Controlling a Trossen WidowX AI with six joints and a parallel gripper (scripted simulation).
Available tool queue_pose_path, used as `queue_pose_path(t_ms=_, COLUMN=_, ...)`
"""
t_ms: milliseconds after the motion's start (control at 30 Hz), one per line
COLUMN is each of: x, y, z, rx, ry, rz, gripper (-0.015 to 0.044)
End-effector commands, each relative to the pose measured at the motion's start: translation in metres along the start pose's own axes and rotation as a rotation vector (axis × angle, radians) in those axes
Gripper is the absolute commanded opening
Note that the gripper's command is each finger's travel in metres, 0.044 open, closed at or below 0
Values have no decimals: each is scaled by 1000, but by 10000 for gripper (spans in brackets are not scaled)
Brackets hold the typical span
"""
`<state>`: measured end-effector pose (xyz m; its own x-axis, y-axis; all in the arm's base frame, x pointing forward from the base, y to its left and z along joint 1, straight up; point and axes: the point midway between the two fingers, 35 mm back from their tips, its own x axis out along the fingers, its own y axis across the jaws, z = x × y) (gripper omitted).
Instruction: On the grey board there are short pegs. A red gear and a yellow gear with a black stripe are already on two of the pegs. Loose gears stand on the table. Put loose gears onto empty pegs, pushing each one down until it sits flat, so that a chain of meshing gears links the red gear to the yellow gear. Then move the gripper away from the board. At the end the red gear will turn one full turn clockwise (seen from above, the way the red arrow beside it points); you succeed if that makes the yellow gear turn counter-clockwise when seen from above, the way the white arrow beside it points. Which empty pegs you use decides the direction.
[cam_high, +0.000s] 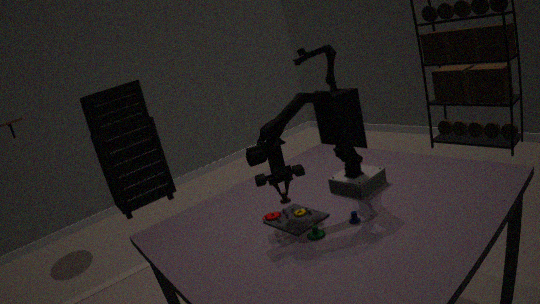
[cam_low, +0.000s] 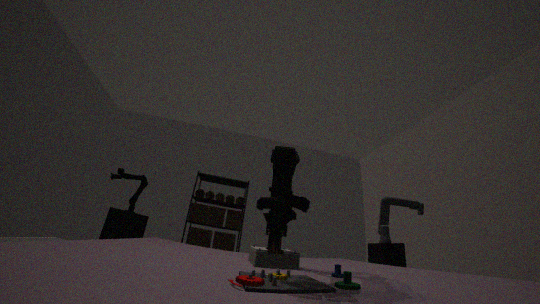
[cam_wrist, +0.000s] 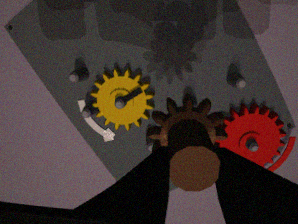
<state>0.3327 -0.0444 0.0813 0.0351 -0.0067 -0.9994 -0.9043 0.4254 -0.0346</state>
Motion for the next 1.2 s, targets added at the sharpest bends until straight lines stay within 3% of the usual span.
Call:
queue_pose_path(t_ms=0, x=6, y=-2, z=-9, rx=-3, ry=0, rz=8, gripper=0)
queue_pose_path(t_ms=567, x=20, y=-14, z=-48, rx=-4, ry=2, rz=6, gripper=0)
queue_pose_path(t_ms=1167, x=16, y=-14, z=-49, rx=-4, ry=2, rz=6, gripper=0)
